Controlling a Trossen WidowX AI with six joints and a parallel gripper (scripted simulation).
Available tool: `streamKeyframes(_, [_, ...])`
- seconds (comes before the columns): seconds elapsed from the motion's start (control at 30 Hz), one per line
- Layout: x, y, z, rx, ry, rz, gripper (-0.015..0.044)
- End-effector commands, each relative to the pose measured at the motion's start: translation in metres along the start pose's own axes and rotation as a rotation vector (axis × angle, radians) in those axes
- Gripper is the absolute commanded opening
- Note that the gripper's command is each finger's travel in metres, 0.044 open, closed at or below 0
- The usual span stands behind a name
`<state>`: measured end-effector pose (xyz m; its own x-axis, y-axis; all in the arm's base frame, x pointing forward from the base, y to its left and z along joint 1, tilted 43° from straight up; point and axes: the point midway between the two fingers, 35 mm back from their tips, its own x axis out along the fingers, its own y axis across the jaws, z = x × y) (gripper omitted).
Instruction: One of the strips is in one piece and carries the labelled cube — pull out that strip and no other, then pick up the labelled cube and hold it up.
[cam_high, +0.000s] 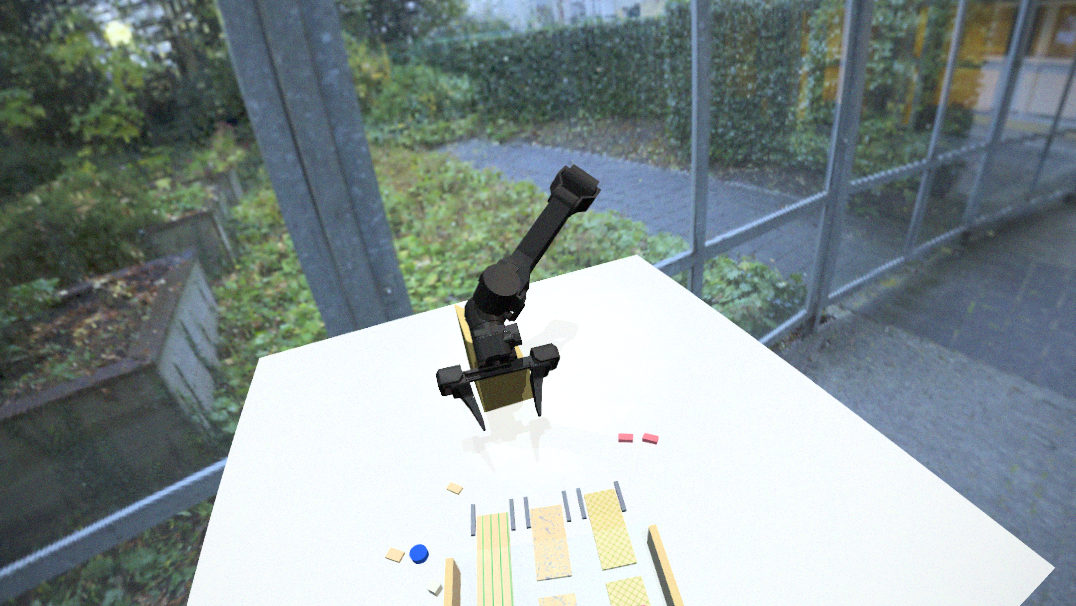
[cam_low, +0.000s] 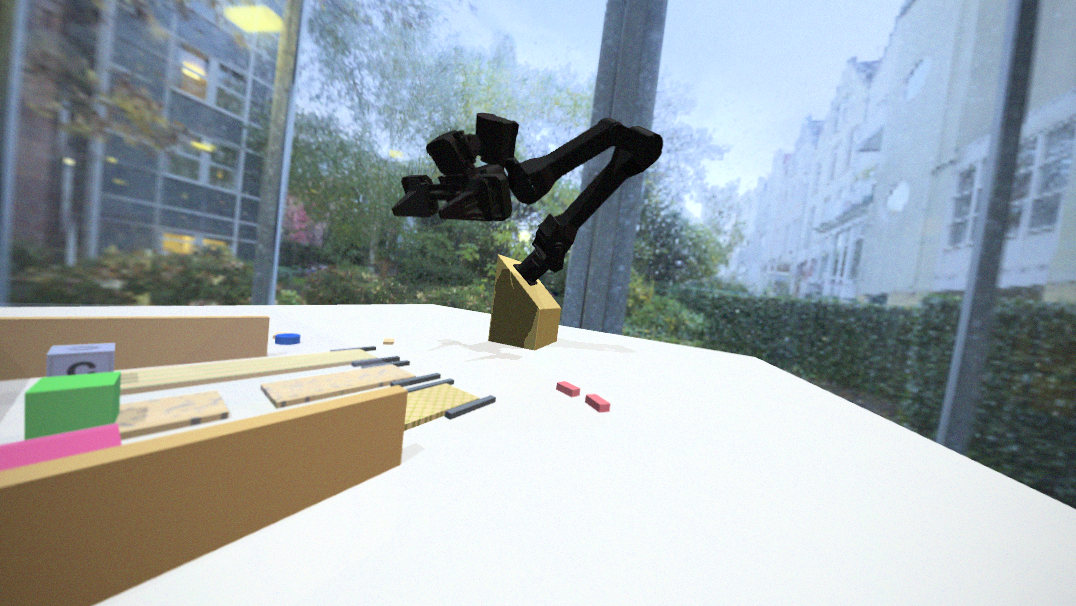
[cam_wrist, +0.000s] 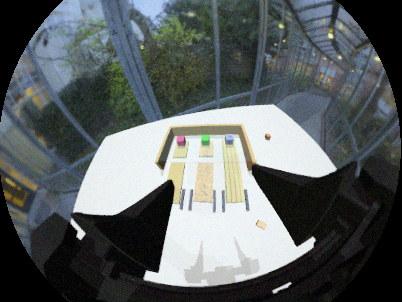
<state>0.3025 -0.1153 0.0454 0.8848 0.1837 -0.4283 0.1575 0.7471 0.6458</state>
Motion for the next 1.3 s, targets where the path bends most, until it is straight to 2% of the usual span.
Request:
streamKeyframes(0.0, [0.000, 0.006, -0.013, 0.032, 0.023, 0.024, 0.0400])
streamKeyframes(0.53, [0.000, 0.006, -0.013, 0.032, 0.023, 0.024, 0.0400])
streamKeyframes(0.63, [0.011, -0.002, -0.012, 0.044, 0.076, 0.009, 0.0321])
streamKeyframes(1.03, [0.084, -0.049, -0.030, 0.130, 0.542, -0.080, 0.0006])
streamKeyframes(1.27, [0.108, -0.065, -0.055, 0.164, 0.831, -0.073, 0.0000])
